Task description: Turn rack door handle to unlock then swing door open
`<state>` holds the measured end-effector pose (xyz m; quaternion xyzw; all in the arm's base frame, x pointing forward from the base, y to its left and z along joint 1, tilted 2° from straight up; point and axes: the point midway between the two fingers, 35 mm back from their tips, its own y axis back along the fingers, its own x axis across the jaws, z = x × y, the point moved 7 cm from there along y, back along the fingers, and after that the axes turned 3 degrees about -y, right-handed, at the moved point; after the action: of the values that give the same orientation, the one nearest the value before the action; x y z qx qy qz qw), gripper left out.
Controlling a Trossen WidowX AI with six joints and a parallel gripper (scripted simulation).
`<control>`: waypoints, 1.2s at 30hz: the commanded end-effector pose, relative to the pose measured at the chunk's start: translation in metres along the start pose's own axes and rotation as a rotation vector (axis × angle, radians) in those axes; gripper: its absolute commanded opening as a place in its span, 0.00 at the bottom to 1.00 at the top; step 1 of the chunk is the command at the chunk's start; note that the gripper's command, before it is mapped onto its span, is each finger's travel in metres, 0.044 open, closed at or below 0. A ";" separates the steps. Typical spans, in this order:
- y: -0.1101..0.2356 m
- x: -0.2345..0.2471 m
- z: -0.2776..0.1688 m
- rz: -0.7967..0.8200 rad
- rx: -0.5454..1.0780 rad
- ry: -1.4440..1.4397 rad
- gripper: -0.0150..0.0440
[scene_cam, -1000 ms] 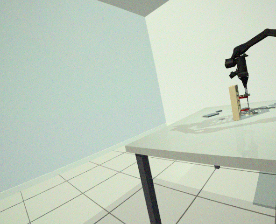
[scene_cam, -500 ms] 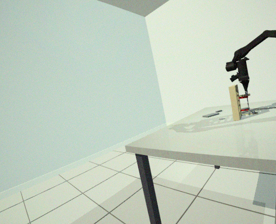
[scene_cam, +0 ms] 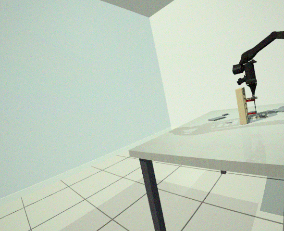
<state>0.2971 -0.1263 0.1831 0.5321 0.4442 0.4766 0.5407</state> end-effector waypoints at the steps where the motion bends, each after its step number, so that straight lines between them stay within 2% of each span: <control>1: -0.001 0.000 0.000 0.001 0.000 -0.001 0.38; 10: -0.001 0.000 0.000 0.001 0.000 -0.001 0.28; 15: -0.001 0.000 0.000 0.001 0.000 -0.033 0.28; 36: -0.001 0.000 0.000 0.000 0.001 -1.060 0.28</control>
<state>0.2971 -0.1263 0.1830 0.6911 0.1482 0.1808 0.6840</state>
